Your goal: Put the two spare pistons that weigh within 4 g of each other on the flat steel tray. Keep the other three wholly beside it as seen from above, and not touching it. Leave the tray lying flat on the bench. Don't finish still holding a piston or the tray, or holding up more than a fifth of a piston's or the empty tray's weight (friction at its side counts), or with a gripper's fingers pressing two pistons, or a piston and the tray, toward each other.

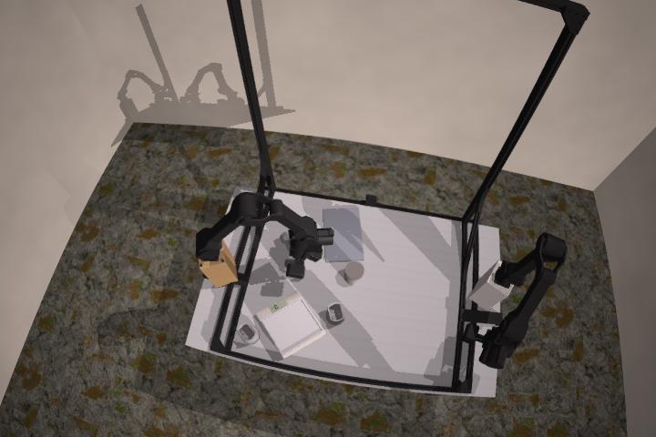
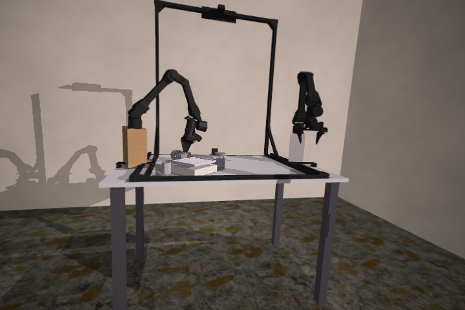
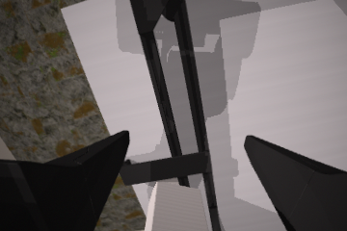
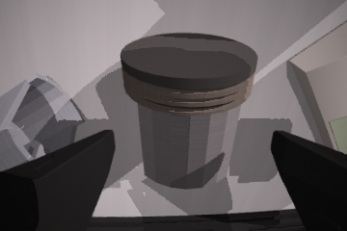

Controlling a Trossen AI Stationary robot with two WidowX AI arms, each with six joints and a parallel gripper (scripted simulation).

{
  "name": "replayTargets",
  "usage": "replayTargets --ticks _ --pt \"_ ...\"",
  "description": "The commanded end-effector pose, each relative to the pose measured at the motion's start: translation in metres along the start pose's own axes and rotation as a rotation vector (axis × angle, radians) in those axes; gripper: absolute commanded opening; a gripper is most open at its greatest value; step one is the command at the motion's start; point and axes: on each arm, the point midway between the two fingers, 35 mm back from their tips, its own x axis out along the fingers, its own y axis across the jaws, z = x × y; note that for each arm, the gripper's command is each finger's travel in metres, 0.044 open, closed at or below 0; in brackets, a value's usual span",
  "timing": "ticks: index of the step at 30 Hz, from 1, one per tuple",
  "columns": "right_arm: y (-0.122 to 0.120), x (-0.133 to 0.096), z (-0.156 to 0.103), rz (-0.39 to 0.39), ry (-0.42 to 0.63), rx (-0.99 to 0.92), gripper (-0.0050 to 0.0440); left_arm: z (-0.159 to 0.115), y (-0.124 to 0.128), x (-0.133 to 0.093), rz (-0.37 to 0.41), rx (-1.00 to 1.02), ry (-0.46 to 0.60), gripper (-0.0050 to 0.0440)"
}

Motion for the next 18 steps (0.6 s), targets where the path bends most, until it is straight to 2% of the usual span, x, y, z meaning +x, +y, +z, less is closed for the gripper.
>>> replayTargets --ticks 1,13,18 --pt "0.0 -0.009 0.002 0.004 -0.007 0.005 0.0378 0.0 0.0 0.0 -0.002 0.001 0.0 0.044" --pt "0.001 -0.024 0.002 0.007 -0.01 0.005 0.0378 0.0 0.0 0.0 -0.002 0.001 0.0 0.044" --pt "-0.003 -0.048 -0.003 0.007 -0.01 0.005 0.0378 0.0 0.0 0.0 -0.002 0.001 0.0 0.044"
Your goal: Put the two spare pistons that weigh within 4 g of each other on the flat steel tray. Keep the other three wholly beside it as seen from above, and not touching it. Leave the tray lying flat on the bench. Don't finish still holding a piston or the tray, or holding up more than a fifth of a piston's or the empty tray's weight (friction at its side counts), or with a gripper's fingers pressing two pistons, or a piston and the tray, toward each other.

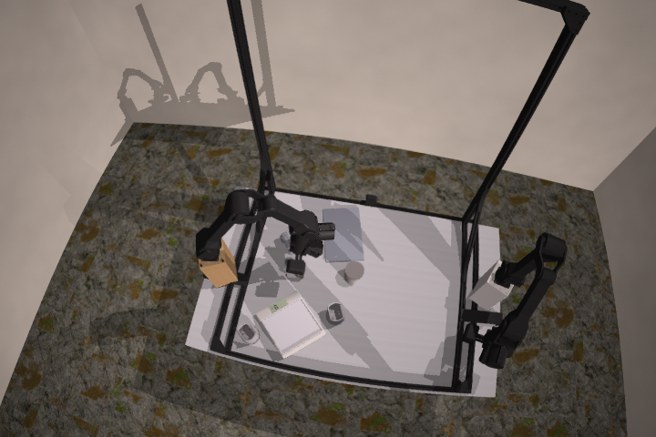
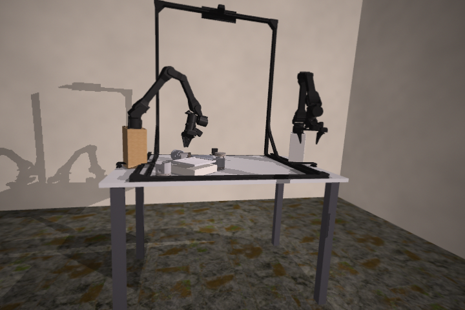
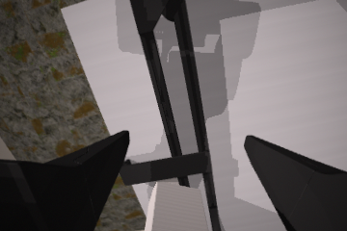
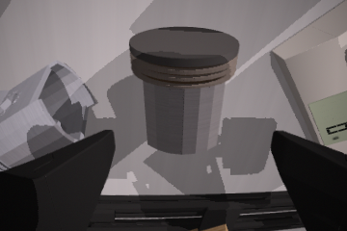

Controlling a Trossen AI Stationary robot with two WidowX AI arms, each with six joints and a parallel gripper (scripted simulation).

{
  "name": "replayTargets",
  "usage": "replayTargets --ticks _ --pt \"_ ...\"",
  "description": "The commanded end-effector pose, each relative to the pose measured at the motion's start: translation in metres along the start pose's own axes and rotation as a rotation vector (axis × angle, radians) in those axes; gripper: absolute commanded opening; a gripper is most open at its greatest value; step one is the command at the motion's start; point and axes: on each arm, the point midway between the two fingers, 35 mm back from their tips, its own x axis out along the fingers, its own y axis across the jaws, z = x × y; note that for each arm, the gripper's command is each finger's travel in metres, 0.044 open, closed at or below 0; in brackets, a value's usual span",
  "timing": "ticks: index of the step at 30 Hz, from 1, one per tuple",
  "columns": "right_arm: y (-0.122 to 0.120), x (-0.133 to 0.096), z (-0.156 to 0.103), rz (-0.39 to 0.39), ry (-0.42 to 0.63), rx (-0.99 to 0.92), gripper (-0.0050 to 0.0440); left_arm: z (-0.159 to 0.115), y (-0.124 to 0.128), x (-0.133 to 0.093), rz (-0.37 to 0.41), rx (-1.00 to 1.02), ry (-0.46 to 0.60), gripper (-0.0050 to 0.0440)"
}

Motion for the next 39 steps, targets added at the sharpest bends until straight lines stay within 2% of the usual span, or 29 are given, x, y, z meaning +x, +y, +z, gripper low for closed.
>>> replayTargets --ticks 1,3,5,12,16,20,22,29,39 --pt "-0.001 -0.021 -0.001 0.007 -0.012 0.006 0.0378 0.0 0.0 0.0 -0.002 0.001 0.0 0.044" --pt "-0.003 -0.03 -0.003 0.007 -0.012 0.006 0.0378 0.0 0.0 0.0 -0.002 0.001 0.0 0.044" --pt "-0.003 -0.03 -0.003 0.007 -0.012 0.006 0.0378 0.0 0.0 0.0 -0.002 0.001 0.0 0.044" --pt "-0.008 -0.064 -0.011 0.007 -0.012 0.005 0.0378 0.0 0.0 0.0 -0.002 0.001 0.0 0.044" --pt "-0.008 -0.065 -0.011 0.01 -0.013 0.004 0.0378 0.0 0.0 0.0 -0.002 0.001 0.0 0.044" --pt "-0.008 -0.065 -0.011 0.051 -0.093 -0.054 0.0378 0.0 0.0 0.0 -0.002 0.001 0.0 0.044" --pt "-0.008 -0.065 -0.011 0.051 -0.093 -0.054 0.0378 0.0 0.0 0.0 -0.002 0.001 0.0 0.044" --pt "-0.008 -0.065 -0.011 0.125 -0.233 -0.156 0.0378 0.0 0.0 0.0 -0.002 0.001 0.0 0.044" --pt "-0.008 -0.061 -0.013 0.131 -0.238 -0.167 0.0378 0.0 0.0 0.0 -0.002 0.001 0.0 0.044"
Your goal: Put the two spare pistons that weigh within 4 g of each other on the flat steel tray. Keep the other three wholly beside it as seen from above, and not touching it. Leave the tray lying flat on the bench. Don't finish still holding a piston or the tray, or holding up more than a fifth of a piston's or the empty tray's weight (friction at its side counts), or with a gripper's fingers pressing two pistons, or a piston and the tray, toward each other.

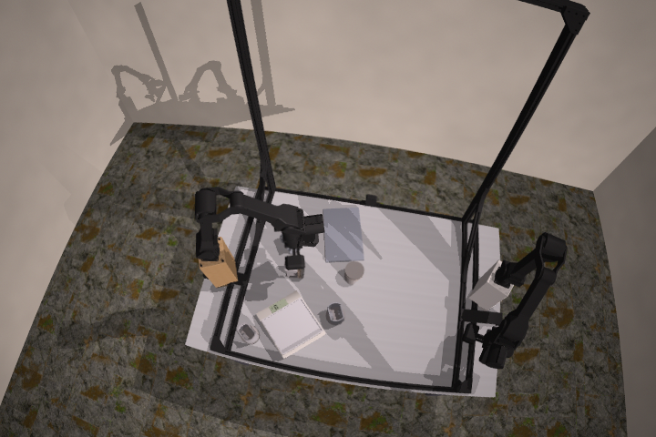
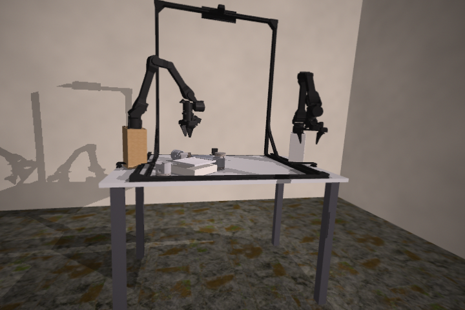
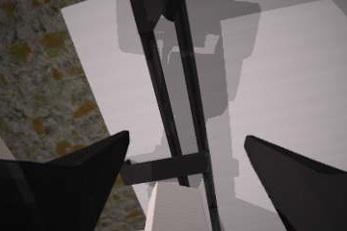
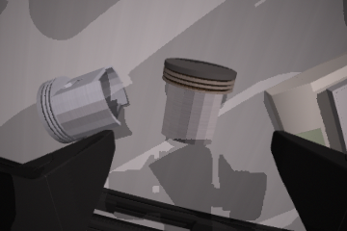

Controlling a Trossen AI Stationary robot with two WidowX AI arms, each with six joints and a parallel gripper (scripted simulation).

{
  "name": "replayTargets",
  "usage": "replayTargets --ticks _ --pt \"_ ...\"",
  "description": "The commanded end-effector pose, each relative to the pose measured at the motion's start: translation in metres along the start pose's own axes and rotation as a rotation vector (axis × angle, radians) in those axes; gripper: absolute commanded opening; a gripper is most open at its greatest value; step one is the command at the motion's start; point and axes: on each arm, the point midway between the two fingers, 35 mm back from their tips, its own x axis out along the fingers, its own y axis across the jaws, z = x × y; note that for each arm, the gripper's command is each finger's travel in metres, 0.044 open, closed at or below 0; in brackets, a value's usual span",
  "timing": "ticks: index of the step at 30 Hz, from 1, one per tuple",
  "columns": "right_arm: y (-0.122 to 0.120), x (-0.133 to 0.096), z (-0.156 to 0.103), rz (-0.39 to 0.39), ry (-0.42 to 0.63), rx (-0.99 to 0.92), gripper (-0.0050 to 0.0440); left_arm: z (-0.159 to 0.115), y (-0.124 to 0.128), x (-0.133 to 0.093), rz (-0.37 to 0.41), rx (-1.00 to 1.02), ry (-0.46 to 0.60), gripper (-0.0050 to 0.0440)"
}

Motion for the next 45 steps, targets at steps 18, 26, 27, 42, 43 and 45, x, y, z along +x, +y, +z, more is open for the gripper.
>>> replayTargets --ticks 18,26,27,42,43,45 --pt "-0.054 0.002 -0.012 0.009 0.005 0.264 0.0378 0.0 0.0 0.0 -0.002 0.001 0.0 0.044" --pt "-0.092 0.002 -0.024 0.009 0.007 0.378 0.0378 0.0 0.0 0.0 -0.002 0.001 0.0 0.044" --pt "-0.096 0.002 -0.026 0.008 0.008 0.404 0.0378 0.0 0.0 0.0 -0.002 0.001 0.0 0.044" --pt "-0.153 0.001 -0.057 0.003 0.01 0.601 0.0378 0.0 0.0 0.0 -0.002 0.001 0.0 0.044" --pt "-0.157 0.001 -0.06 0.003 0.011 0.628 0.0378 0.0 0.0 0.0 -0.002 0.001 0.0 0.044" --pt "-0.166 0.001 -0.066 0.001 0.011 0.658 0.0378 0.0 0.0 0.0 -0.002 0.001 0.0 0.044"
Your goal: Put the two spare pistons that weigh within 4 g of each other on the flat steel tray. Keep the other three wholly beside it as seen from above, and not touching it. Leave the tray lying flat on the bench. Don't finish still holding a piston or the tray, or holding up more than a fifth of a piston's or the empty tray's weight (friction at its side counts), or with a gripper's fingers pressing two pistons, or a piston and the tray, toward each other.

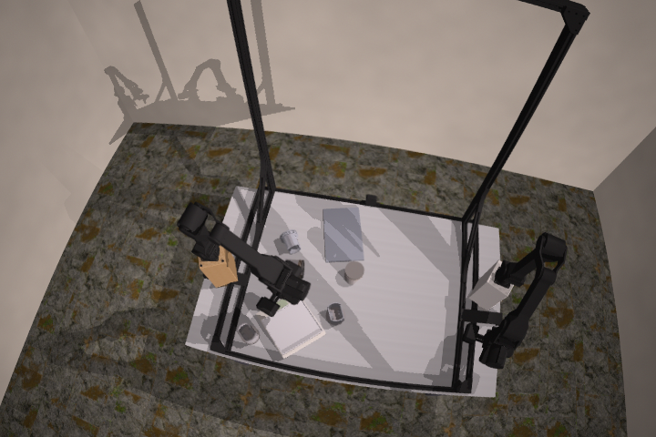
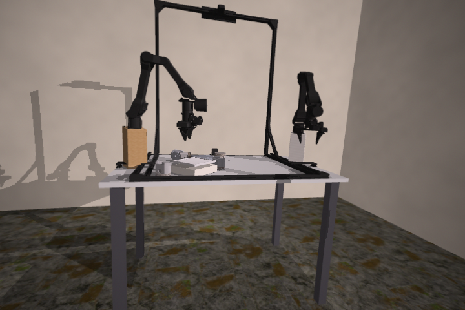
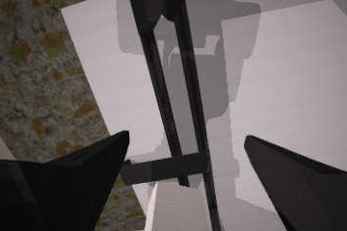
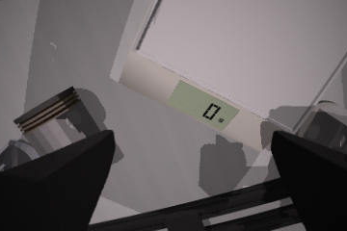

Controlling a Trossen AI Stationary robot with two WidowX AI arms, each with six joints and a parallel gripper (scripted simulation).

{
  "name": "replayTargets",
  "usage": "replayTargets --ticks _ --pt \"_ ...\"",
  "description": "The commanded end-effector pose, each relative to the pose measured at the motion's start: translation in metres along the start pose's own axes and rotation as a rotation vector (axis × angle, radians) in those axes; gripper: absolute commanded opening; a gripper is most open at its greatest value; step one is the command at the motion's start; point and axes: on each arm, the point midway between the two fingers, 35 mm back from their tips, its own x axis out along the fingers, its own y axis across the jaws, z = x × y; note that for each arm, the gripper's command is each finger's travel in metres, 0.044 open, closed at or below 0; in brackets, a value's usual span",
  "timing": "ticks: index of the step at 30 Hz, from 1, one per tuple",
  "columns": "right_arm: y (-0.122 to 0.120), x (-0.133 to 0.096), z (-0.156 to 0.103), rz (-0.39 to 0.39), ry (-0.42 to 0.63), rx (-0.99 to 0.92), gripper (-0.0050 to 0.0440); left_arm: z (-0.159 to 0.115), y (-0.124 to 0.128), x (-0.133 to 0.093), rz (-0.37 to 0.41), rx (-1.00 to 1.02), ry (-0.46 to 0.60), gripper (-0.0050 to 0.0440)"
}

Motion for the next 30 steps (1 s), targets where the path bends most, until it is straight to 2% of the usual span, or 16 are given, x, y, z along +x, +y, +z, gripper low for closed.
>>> replayTargets --ticks 1,3,6,10,21,23,30 --pt "-0.019 0.0 -0.003 0.001 0.005 0.068 0.0378 0.0 0.0 0.0 -0.002 0.001 0.0 0.044" --pt "-0.029 0.0 -0.004 -0.001 0.004 0.121 0.0378 0.0 0.0 0.0 -0.002 0.001 0.0 0.044" --pt "-0.034 0.0 -0.004 -0.001 0.004 0.124 0.0378 0.0 0.0 0.0 -0.002 0.001 0.0 0.044" --pt "-0.053 -0.001 -0.006 -0.002 0.004 0.125 0.0378 0.0 0.0 0.0 -0.002 0.001 0.0 0.044" --pt "-0.025 0.0 0.041 -0.002 0.005 -0.156 0.0378 0.0 0.0 0.0 -0.002 0.001 0.0 0.044" --pt "-0.025 0.0 0.041 -0.002 0.005 -0.156 0.0378 0.0 0.0 0.0 -0.002 0.001 0.0 0.044" --pt "-0.007 0.0 0.071 -0.002 0.005 -0.156 0.0378 0.0 0.0 0.0 -0.002 0.001 0.0 0.044"
